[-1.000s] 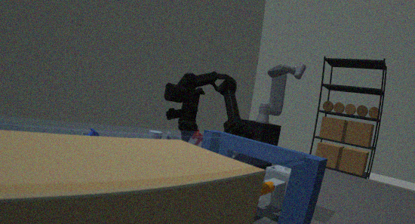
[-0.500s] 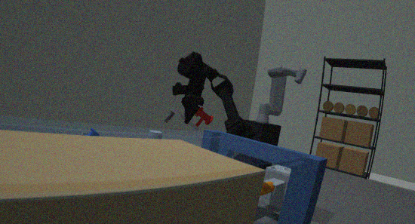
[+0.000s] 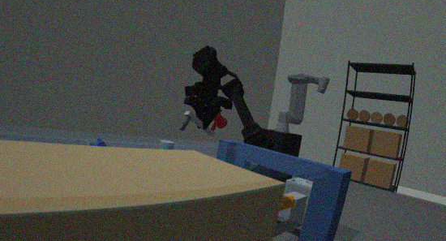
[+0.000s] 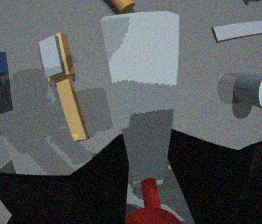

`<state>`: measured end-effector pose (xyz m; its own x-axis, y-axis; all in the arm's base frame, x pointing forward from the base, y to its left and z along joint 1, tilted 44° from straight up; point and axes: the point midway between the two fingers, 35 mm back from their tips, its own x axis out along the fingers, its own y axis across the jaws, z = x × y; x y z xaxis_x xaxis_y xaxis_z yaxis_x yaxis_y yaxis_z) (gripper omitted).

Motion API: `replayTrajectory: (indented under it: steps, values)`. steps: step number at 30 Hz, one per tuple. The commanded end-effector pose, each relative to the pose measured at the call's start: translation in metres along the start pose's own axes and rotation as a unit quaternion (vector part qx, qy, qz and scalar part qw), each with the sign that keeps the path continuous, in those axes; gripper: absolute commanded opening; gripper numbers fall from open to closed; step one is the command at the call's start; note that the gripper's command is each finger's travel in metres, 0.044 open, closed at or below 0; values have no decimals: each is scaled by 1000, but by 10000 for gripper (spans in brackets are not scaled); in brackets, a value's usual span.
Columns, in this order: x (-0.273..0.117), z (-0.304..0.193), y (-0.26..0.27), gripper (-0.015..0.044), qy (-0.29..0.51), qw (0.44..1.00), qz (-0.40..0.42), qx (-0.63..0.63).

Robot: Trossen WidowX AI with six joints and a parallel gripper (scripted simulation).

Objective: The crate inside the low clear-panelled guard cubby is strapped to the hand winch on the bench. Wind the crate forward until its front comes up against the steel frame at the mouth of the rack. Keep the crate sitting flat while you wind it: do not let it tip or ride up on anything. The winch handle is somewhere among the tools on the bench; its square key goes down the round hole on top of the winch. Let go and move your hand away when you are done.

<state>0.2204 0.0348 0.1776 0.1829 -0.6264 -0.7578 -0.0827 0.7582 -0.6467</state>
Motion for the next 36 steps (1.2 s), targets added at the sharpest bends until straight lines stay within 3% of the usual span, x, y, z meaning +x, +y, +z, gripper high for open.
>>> replayTrajectory:
  steps: [1,18,36]
  values:
    - [-5,11,18,0,3,997,10,-73]
    - [-13,30,96,0,21,942,38,-331]
    - [-19,32,187,0,42,788,67,-610]
